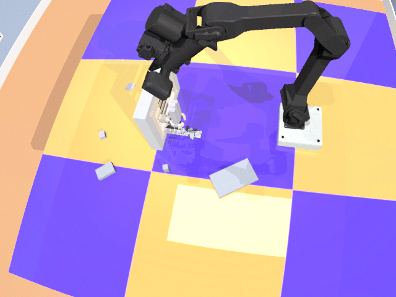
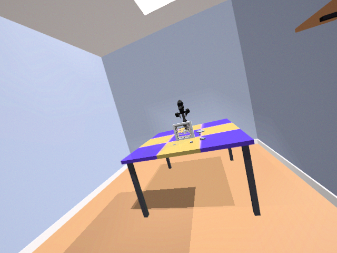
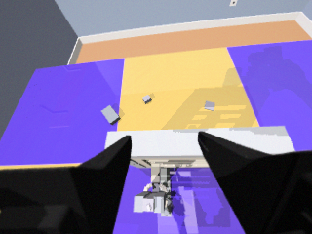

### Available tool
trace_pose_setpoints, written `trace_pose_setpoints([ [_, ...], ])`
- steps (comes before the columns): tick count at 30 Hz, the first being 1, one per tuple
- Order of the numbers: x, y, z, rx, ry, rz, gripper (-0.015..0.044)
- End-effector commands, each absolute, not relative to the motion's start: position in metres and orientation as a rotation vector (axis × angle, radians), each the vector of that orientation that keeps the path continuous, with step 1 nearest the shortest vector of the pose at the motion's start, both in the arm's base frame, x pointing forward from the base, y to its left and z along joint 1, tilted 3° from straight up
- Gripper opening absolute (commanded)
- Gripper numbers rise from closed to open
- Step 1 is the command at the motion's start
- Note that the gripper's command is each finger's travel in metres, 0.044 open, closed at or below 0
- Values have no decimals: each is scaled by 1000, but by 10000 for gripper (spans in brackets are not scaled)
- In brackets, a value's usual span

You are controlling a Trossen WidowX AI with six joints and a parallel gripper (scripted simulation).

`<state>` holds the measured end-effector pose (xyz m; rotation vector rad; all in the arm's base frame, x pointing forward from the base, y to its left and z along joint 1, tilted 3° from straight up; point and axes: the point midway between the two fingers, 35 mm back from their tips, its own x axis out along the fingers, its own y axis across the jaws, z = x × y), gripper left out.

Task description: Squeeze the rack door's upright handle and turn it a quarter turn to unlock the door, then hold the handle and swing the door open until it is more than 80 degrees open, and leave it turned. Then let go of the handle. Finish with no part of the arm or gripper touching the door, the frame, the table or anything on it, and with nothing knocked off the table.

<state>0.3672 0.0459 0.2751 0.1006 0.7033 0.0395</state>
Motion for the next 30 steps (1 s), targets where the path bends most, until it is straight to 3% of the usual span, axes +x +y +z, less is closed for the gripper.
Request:
trace_pose_setpoints([
  [1, 367, 50, 268, 103, 791, 29, 295],
  [30, 334, 77, 234, 38, 1403, -80, 295],
])
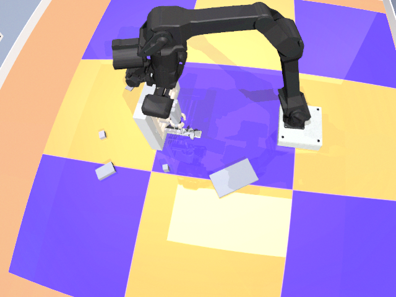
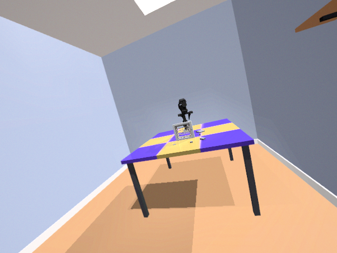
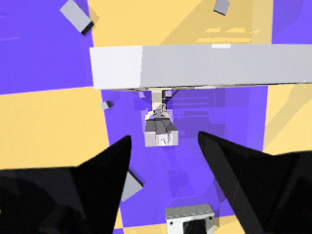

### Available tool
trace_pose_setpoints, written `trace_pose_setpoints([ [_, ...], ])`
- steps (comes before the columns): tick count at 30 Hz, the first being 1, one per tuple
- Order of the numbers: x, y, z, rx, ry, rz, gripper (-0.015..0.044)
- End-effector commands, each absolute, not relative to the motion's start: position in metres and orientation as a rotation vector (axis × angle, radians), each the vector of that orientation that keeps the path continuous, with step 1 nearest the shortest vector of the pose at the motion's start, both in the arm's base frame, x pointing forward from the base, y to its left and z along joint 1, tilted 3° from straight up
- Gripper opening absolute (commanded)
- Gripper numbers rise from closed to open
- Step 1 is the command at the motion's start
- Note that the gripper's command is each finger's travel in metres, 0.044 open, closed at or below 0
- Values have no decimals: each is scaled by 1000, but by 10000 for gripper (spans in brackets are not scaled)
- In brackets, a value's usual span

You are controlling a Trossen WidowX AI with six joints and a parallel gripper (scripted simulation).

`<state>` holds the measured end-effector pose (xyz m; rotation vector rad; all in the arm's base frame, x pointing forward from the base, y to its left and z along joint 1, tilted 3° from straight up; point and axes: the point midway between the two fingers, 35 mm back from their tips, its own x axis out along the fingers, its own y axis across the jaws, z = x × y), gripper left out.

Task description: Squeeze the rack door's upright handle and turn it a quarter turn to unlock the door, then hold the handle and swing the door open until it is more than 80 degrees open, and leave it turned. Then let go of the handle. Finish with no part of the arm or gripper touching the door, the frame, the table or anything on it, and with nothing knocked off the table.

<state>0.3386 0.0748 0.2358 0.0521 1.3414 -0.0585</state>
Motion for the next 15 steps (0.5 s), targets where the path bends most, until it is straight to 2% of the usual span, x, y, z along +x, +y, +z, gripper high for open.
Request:
trace_pose_setpoints([
  [1, 332, 77, 234, 34, 1420, -85, 295],
  [15, 334, 78, 220, 35, 1446, -84, 295],
])
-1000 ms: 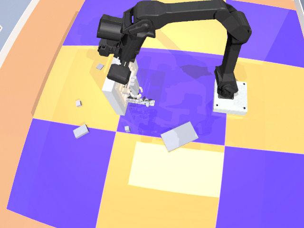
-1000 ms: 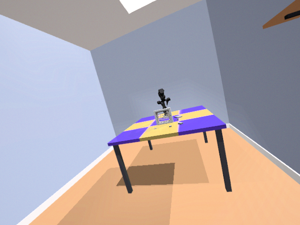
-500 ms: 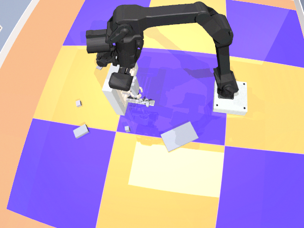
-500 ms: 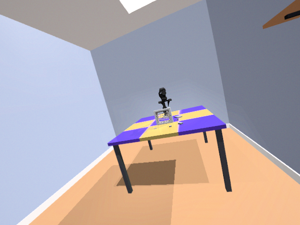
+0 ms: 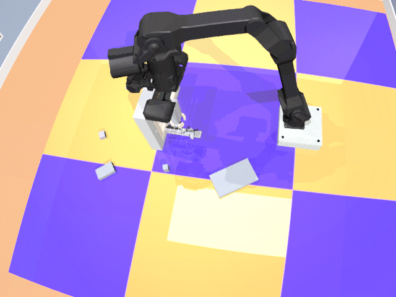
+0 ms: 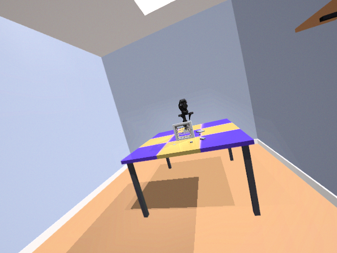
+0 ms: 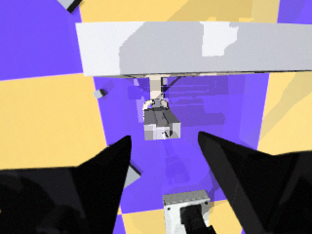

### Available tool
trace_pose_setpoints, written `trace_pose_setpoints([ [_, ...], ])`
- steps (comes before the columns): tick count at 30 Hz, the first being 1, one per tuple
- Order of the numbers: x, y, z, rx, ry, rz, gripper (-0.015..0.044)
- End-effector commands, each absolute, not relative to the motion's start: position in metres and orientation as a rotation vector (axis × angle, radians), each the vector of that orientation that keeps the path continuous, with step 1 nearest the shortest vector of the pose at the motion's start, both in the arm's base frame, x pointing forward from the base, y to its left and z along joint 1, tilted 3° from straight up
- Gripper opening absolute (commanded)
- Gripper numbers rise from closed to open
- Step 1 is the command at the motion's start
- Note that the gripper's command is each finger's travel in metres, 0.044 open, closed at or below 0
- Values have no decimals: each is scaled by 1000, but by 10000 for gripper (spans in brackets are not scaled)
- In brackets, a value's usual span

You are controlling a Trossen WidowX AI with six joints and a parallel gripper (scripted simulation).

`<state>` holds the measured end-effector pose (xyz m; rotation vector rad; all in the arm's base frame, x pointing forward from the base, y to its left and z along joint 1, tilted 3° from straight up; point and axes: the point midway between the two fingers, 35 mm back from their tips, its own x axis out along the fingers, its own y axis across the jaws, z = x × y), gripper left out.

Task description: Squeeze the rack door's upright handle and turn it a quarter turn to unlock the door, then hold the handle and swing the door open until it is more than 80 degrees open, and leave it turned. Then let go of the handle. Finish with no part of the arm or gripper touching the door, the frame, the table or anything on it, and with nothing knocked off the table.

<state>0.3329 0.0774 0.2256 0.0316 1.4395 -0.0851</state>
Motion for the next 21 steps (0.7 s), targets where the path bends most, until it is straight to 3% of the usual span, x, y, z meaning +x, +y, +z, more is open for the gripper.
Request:
trace_pose_setpoints([
  [1, 334, 78, 219, 36, 1447, -83, 295],
  [21, 338, 77, 186, 45, 1477, -72, 295],
])
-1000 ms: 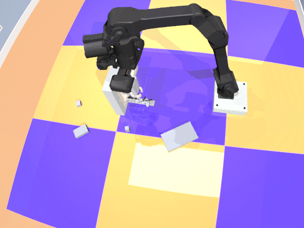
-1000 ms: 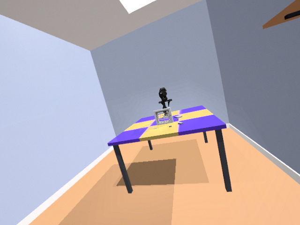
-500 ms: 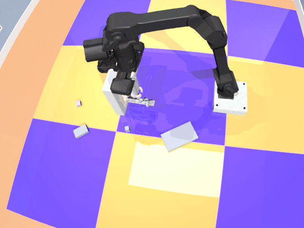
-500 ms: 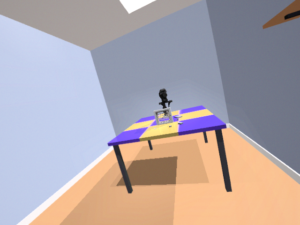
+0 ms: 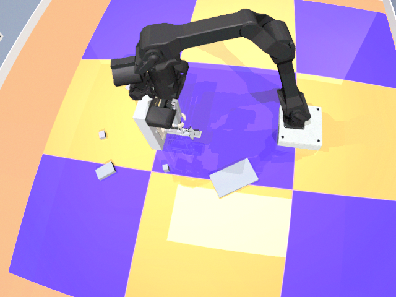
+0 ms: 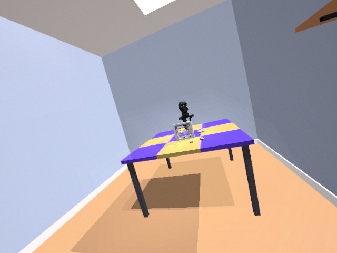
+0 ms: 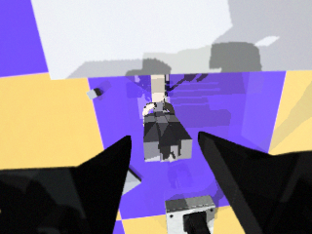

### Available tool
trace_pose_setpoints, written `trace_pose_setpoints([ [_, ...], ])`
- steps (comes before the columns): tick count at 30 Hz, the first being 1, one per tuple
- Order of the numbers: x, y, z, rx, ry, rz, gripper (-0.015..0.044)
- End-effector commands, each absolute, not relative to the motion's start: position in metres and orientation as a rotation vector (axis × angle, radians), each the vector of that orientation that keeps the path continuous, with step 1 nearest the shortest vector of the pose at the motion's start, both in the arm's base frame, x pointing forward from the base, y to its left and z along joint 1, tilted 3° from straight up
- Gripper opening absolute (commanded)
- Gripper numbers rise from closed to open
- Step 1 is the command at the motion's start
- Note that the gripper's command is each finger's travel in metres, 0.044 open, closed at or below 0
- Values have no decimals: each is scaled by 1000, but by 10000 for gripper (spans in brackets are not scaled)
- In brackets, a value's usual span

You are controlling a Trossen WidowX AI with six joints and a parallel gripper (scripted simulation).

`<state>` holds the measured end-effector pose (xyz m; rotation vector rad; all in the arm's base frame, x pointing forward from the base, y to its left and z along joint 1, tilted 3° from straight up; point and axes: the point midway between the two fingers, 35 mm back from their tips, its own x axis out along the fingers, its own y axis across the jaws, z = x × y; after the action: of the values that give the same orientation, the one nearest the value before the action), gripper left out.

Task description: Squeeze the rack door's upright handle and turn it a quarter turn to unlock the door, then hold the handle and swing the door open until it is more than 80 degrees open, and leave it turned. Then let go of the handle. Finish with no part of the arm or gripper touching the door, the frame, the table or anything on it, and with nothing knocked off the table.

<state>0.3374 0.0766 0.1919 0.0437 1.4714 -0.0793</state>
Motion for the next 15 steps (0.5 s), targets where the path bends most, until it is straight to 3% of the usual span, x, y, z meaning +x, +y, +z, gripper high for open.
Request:
trace_pose_setpoints([
  [1, 338, 77, 185, 46, 1478, -71, 295],
  [15, 338, 76, 164, 52, 1496, -64, 295],
])
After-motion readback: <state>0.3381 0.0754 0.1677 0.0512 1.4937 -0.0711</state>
